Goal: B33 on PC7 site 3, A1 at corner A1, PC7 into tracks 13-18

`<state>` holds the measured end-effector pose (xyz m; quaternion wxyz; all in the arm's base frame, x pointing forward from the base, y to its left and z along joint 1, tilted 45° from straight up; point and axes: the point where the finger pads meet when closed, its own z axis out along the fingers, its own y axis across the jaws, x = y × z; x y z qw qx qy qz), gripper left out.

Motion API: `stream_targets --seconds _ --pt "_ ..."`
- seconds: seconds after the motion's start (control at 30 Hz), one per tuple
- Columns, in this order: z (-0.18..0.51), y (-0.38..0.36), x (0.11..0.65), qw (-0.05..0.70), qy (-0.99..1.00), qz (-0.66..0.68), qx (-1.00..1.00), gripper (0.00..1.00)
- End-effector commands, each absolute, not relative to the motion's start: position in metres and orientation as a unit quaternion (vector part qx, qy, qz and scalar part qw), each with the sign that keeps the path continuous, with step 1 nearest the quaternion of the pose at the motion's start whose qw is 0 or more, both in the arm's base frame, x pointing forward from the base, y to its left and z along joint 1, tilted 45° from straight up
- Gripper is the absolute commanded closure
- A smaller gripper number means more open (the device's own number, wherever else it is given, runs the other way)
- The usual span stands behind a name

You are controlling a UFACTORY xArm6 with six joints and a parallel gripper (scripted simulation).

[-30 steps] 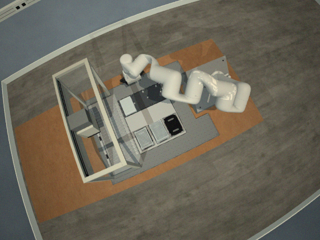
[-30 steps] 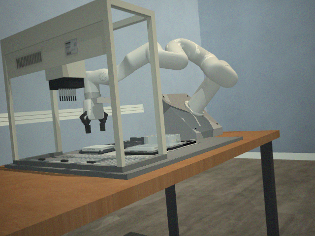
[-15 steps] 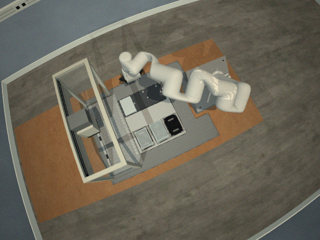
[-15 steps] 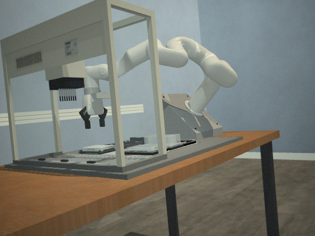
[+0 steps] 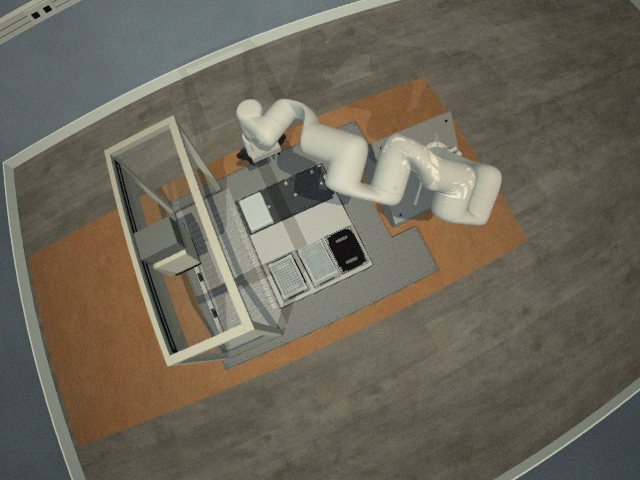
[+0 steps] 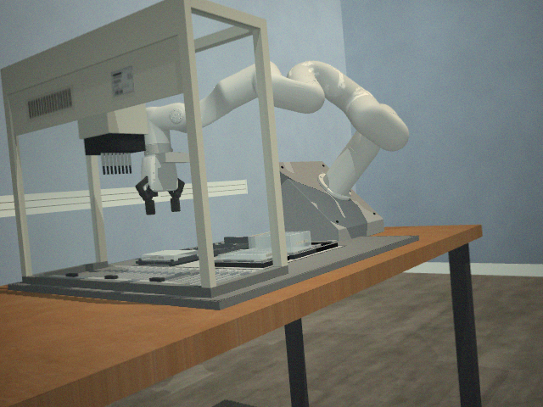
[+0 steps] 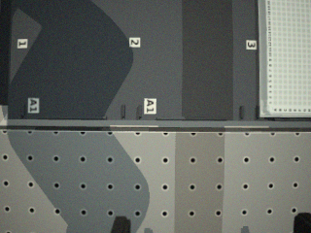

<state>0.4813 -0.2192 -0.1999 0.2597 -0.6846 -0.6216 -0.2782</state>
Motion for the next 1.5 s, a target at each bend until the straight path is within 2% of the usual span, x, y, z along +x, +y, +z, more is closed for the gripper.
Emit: stream_targets --seconds 0.0,0.1,0.13,0.93,1.47 --pt "-0.198 -0.221 0.482 0.257 -0.622 -0.279 -0.685 0.00" --pt "-0.198 -0.221 0.482 0.257 -0.622 -0.279 -0.685 0.00" --pt "-0.196 -0.219 0.478 0.262 -0.610 -0.274 -0.695 0.18" --pt "-0.154 -0.168 0.391 0.343 -0.321 -0.162 -0.868 0.18" --pt "-0.127 -0.135 0.335 0.371 -0.111 -0.078 -0.918 0.18"
